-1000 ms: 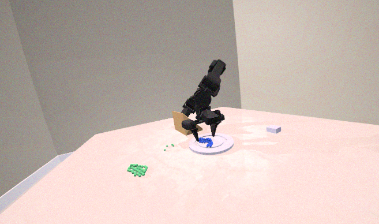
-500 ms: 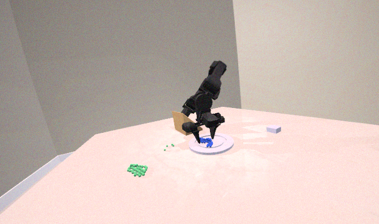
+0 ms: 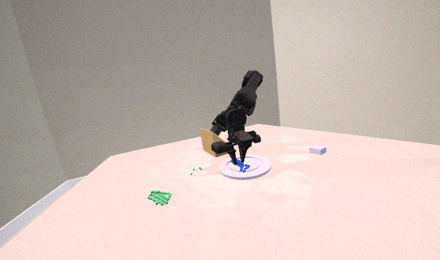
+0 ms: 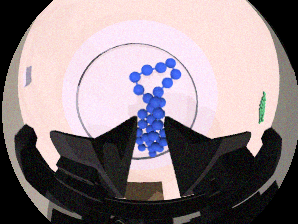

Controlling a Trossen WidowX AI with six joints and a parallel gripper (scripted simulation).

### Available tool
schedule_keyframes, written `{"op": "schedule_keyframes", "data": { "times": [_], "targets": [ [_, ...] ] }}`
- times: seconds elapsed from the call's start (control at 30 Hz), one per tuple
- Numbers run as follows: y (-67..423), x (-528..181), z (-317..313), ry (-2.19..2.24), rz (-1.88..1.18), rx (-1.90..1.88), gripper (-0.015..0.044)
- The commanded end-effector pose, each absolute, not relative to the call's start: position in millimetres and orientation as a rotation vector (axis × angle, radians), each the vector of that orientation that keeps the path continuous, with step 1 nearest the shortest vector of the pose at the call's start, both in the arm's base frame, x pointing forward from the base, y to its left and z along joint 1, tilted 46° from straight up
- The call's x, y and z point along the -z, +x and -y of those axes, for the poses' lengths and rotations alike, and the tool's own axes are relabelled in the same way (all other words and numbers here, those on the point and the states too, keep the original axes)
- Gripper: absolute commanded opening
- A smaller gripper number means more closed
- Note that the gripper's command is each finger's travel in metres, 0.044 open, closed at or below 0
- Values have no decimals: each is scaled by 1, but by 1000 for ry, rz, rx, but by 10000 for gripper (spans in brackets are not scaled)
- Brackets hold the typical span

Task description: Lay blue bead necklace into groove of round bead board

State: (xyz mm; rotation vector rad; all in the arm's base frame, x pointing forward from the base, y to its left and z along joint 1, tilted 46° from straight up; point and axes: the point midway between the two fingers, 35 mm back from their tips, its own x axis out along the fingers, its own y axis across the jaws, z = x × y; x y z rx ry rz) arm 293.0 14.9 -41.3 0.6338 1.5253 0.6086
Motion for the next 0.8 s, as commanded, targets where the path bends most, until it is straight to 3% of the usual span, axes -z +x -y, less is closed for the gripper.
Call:
{"op": "schedule_keyframes", "data": {
  "times": [0.0, 0.77],
  "targets": [
    [293, 41, -15, 634, -1525, -610, 0],
    [295, 32, -4, 641, -1524, -608, 0]
  ]
}}
